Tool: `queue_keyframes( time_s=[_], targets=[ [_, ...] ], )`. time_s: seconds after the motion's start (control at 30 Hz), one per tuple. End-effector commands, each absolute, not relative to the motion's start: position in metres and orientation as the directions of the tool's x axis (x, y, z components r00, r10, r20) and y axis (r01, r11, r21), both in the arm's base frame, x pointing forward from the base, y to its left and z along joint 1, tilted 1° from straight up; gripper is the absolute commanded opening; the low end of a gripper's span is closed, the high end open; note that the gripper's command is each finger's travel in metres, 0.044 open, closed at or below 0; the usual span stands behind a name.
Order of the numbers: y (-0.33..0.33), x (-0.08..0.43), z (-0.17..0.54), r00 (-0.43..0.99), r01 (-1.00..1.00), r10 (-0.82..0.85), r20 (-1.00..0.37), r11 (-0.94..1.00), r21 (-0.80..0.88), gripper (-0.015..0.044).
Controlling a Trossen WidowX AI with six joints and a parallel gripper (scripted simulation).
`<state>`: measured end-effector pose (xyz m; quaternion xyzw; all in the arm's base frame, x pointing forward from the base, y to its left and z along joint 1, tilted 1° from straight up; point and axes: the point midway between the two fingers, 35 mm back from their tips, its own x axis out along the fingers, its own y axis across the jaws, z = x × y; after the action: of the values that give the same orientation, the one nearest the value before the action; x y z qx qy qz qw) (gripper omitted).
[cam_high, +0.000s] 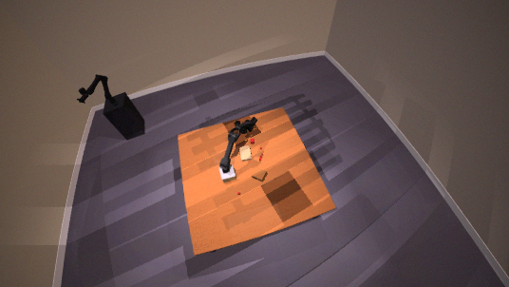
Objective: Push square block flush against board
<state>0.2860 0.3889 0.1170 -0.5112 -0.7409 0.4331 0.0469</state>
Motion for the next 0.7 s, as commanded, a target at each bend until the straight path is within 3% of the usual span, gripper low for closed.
queue_keyframes(
  time_s=[0.0,0.13,0.47,0.67],
  targets=[
    [0.389,0.286,0.117,-0.473,0.717,0.798,-0.373,0.102,-0.690,0.0374],
    [0.381,0.296,0.114,-0.445,0.752,0.803,-0.396,0.094,-0.653,0.0269],
    [0.316,0.354,0.091,-0.252,0.924,0.797,-0.549,0.030,-0.380,0.0006],
    [0.269,0.384,0.079,-0.139,0.978,0.757,-0.638,0.002,-0.210,0.0000]
  ],
)
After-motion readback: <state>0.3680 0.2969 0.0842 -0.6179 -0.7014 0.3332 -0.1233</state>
